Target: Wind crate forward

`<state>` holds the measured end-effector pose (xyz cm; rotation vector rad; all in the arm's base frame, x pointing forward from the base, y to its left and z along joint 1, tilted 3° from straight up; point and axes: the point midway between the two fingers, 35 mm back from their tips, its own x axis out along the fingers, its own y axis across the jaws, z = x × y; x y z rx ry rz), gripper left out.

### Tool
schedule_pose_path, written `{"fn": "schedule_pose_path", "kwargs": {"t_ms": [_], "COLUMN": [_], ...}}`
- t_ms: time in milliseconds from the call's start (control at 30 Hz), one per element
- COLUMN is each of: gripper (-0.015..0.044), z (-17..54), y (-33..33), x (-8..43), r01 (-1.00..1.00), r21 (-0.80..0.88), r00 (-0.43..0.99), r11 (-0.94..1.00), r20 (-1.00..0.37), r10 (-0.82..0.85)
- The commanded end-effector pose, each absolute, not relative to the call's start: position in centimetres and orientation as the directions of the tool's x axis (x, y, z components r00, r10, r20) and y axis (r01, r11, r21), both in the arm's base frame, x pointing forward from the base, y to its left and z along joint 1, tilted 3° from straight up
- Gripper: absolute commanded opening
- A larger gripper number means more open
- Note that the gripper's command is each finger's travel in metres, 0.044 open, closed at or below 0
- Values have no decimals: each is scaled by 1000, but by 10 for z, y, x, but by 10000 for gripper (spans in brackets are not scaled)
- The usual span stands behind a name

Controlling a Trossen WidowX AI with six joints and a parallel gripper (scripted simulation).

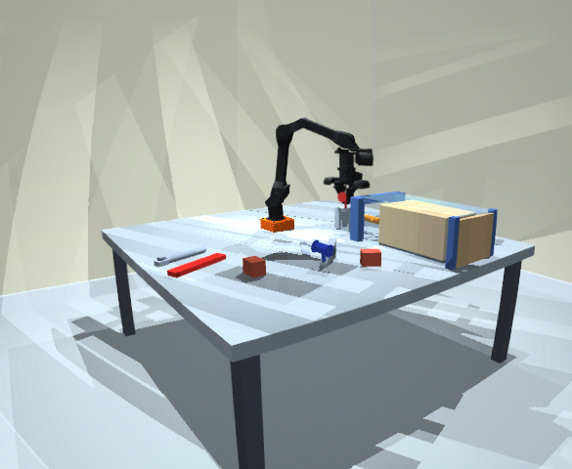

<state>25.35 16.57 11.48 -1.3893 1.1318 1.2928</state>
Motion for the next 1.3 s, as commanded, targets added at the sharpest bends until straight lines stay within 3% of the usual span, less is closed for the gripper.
{"fn": "schedule_pose_path", "kwargs": {"t_ms": [0, 1267], "gripper": [0, 0], "z": [113, 114], "y": [173, 213], "x": [264, 289], "r01": [-983, -983], "r21": [-41, -44], "r00": [49, 51], "r11": [-180, -180], "r20": [-998, -998], "r10": [-39, -36]}}
